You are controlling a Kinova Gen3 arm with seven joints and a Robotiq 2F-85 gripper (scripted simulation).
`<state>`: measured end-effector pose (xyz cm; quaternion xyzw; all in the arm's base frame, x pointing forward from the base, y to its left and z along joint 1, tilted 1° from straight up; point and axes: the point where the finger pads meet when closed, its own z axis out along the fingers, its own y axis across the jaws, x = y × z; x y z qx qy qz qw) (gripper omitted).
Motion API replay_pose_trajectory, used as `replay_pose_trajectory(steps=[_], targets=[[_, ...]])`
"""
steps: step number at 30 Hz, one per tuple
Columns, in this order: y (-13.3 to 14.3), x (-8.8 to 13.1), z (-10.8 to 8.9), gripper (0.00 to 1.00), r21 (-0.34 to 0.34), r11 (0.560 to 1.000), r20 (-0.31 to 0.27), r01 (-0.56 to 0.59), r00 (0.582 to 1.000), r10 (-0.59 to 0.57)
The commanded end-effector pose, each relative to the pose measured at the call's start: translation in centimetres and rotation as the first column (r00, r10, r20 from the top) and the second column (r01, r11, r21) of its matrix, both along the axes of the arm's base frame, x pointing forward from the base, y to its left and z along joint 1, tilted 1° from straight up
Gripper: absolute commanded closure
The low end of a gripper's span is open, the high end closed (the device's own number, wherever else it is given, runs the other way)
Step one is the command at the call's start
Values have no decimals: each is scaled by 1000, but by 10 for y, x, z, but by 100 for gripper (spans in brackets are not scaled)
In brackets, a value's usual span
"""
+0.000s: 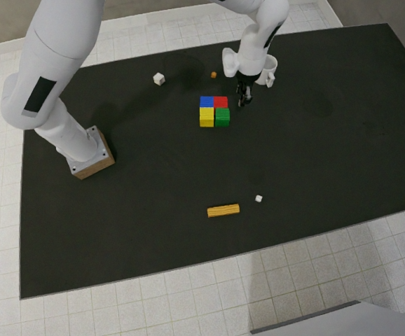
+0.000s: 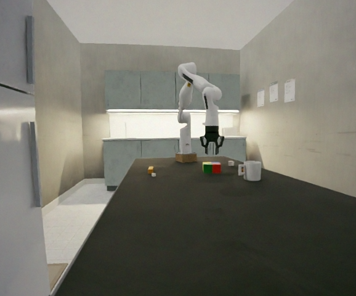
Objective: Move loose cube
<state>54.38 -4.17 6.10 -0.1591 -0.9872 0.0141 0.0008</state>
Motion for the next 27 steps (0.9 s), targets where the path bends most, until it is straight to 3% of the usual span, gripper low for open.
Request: replay_pose_trajectory(steps=[1, 16, 27], targets=[[2, 5, 4, 46, 0, 999, 17, 40, 999, -40], [2, 6, 3, 46, 1, 998, 18, 68, 998, -68], [3, 4, -9, 46, 2, 998, 15, 67, 998, -67]])
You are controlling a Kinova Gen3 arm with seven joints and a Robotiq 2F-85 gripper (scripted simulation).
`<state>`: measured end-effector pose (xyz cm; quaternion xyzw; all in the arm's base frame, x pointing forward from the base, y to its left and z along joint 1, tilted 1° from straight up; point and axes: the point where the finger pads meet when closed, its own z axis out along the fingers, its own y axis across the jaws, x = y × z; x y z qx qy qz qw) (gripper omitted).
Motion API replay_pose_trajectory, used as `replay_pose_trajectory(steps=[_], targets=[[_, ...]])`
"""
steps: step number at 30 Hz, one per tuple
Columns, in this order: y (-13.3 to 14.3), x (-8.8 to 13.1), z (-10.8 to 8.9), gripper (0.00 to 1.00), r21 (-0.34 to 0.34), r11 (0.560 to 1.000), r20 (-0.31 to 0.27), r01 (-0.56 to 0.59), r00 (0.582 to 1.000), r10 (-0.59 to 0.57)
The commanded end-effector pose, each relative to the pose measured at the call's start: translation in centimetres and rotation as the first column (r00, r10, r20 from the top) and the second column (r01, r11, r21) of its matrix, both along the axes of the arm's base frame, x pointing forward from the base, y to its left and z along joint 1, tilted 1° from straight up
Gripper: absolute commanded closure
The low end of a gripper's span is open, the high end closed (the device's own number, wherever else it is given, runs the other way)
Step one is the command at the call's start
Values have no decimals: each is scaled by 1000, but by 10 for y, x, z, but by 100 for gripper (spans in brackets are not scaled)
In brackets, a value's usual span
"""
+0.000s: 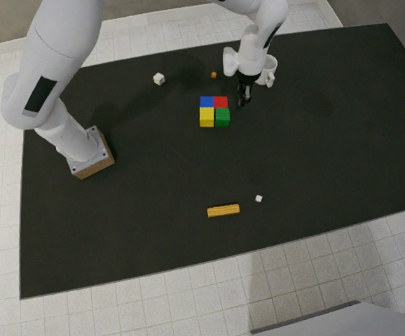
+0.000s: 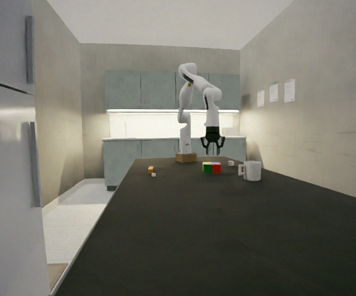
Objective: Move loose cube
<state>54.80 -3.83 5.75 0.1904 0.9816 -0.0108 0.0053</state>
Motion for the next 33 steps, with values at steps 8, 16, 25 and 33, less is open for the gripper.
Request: replay_pose_trajectory(steps=[8, 16, 25, 33], targets=[[-1, 0, -17, 46, -2, 1000, 1, 3, 1000, -3], [-1, 0, -38, 46, -2, 1000, 2, 3, 1000, -3], [-1, 0, -58, 46, -2, 1000, 2, 3, 1000, -3], [-1, 1, -77, 46, -1, 1000, 3, 4, 1000, -4]])
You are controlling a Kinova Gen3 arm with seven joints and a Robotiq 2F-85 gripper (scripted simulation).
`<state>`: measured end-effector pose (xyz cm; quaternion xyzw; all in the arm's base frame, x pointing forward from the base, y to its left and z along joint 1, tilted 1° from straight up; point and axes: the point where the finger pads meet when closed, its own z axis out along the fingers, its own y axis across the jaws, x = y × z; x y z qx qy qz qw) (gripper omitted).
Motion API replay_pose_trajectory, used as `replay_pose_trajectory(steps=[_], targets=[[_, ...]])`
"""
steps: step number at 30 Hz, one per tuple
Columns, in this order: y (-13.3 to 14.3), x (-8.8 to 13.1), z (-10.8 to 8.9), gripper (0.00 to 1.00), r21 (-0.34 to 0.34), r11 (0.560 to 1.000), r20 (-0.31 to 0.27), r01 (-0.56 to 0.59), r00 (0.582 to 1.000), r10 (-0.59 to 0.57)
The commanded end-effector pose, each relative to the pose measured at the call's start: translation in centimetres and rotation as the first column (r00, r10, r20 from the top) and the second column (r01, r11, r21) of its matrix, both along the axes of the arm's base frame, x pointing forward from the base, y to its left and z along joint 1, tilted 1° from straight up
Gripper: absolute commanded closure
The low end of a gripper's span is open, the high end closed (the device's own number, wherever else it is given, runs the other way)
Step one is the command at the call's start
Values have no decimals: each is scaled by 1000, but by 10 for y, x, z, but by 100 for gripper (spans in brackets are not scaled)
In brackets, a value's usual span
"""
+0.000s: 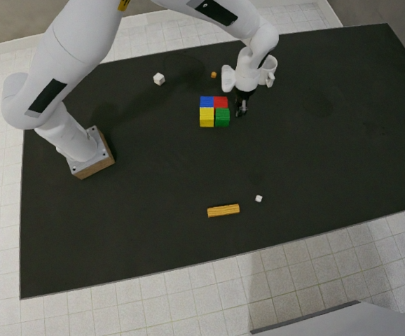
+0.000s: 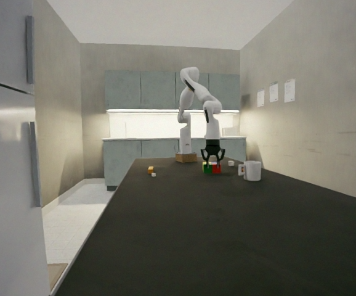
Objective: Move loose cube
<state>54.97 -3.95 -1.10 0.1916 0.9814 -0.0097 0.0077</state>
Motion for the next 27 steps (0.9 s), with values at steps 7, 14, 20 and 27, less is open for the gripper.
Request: replay_pose_trajectory(steps=[7, 14, 20, 27], targets=[[0, -1, -17, 46, -3, 1000, -3, 1, 1000, -1], [-1, -3, -21, 46, -5, 1000, -8, 1, 1000, -1], [-1, -3, -21, 46, -5, 1000, -9, 1, 1000, -1], [-1, -3, -21, 46, -5, 1000, -9, 1, 1000, -1]])
